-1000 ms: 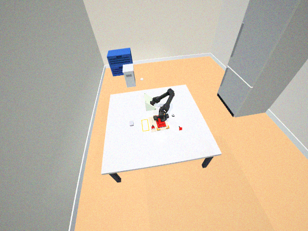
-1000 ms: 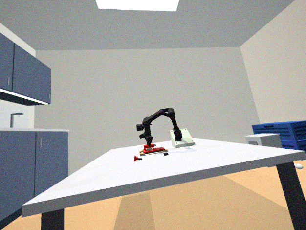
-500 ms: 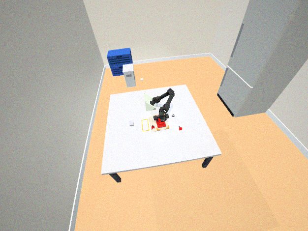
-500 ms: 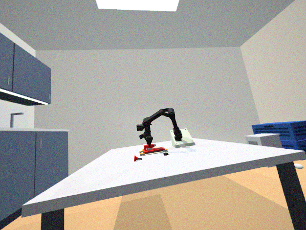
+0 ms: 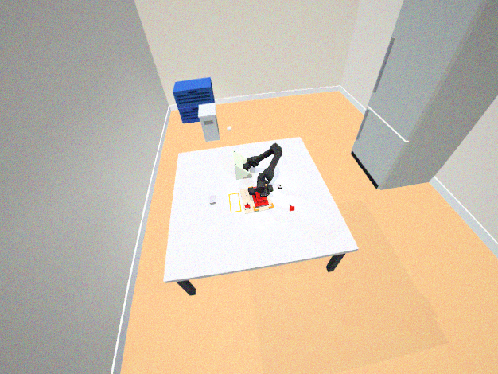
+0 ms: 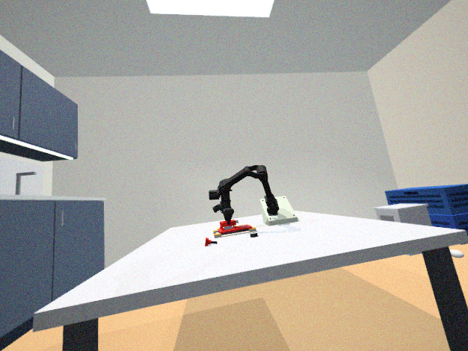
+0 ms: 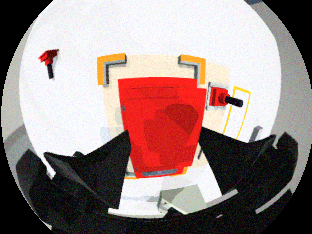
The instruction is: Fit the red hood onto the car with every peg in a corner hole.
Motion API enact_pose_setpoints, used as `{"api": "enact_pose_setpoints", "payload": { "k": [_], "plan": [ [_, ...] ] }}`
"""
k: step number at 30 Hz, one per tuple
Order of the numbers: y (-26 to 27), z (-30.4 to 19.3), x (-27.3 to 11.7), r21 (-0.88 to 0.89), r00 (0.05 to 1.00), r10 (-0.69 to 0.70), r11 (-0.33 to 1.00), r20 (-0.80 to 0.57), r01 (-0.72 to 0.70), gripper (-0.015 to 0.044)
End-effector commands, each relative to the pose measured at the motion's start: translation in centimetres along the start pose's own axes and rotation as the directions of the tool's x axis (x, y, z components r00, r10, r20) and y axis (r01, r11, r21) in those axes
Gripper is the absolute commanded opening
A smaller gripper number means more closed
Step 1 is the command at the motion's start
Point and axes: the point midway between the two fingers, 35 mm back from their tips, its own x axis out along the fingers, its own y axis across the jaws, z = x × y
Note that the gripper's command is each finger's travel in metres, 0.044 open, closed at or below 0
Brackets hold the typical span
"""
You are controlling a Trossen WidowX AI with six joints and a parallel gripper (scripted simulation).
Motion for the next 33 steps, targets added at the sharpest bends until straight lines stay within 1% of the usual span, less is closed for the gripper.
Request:
{"api": "enact_pose_setpoints", "payload": {
  "k": [1,33],
  "plan": [
    [0.02,-0.09,0.2,0.007,1.0,0.004,1.0,-0.001,-0.004,0.0],
    [0.07,-0.06,0.96,0.006,1.0,0.003,1.0,0.0,-0.003,0.0]
  ]
}}
